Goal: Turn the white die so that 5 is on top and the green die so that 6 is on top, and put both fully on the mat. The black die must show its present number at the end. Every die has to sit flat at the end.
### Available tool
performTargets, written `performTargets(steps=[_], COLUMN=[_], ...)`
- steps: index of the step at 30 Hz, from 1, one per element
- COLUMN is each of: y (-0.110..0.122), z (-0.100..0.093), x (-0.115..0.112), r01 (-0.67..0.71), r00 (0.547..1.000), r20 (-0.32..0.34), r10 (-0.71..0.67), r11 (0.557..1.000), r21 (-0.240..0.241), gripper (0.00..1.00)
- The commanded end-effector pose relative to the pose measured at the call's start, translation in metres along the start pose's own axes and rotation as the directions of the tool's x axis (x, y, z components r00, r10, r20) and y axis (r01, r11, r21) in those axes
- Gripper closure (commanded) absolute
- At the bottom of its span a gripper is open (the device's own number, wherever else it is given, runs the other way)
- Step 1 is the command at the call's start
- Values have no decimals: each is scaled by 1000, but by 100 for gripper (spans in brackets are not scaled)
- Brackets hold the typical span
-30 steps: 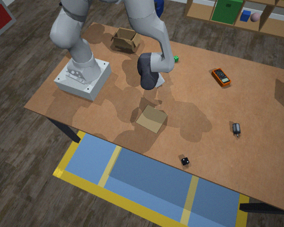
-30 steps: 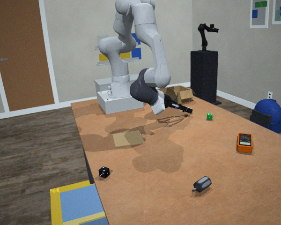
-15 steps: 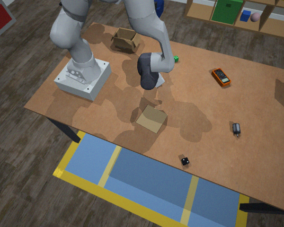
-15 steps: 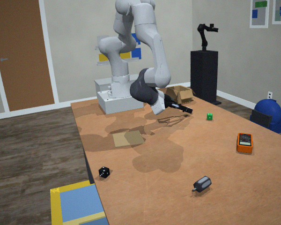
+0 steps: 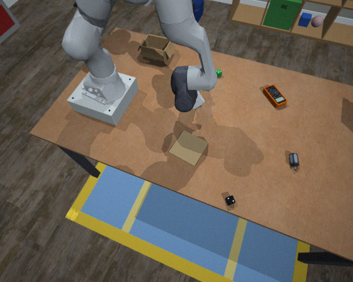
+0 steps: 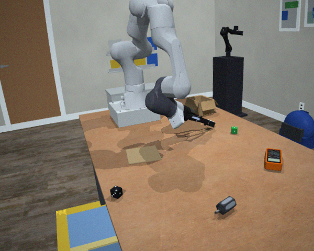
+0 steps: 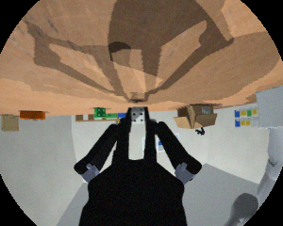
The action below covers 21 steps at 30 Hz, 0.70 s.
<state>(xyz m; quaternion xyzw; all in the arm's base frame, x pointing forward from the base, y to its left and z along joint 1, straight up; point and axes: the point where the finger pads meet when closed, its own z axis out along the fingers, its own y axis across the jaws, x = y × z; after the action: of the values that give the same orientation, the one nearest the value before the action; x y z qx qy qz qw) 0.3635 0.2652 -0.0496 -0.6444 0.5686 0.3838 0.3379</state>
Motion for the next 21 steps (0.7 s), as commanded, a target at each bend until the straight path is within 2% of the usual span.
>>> performTargets(steps=[1,21], y=[-2,-2], z=[1,5], x=[1,9], r01=[6,6], r00=[1000,1000], r20=[2,2], r10=[-6,-6], r11=[1000,1000], r21=[3,3], gripper=[76,76])
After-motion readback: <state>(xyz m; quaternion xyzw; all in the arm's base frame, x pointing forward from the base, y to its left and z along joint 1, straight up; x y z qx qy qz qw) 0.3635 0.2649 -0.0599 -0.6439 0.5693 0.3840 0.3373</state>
